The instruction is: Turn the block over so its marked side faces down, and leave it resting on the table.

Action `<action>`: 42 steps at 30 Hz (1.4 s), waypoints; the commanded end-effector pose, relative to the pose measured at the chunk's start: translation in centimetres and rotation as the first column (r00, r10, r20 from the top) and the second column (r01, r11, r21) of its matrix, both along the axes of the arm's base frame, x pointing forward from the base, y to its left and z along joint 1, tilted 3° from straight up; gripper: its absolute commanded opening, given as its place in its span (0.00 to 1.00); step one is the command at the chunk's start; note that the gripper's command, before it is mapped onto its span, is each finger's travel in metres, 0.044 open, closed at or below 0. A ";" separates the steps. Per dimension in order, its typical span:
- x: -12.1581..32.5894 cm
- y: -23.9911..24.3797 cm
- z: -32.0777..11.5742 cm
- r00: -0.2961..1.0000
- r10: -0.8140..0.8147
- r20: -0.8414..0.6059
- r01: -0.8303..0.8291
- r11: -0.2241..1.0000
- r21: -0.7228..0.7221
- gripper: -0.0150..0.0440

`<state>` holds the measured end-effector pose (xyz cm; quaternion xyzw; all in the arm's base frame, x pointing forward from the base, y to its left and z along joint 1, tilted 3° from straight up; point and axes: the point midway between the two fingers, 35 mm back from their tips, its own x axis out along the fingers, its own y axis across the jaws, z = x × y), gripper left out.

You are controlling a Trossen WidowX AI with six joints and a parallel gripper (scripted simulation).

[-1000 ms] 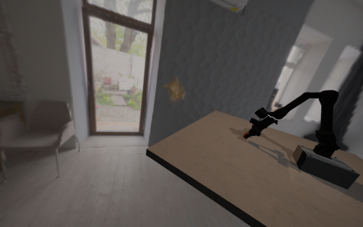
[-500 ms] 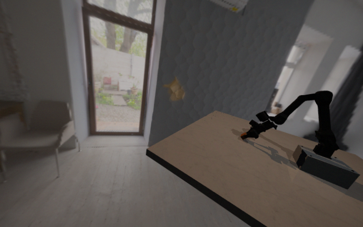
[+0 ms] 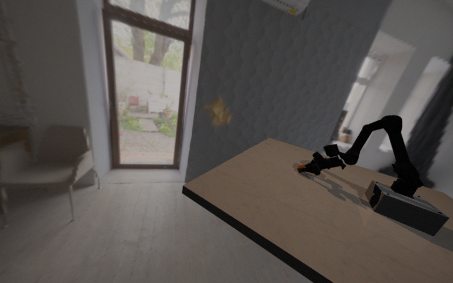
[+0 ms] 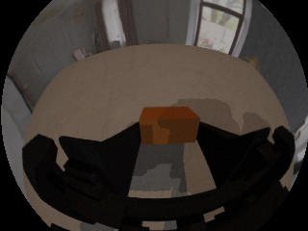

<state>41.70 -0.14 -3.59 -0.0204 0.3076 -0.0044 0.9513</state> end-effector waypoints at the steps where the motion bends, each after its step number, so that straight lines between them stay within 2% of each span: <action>1: -0.6 -0.1 -0.7 0.999 0.002 0.049 -0.002 1.000 0.004 0.25; 14: -2.3 0.0 -0.6 0.977 0.022 0.211 -0.020 1.000 -0.011 0.25; 34: -2.4 0.0 -0.3 0.972 0.024 0.233 -0.021 1.000 -0.012 0.25; 42: -2.4 0.0 -0.3 0.972 0.024 0.233 -0.021 1.000 -0.012 0.61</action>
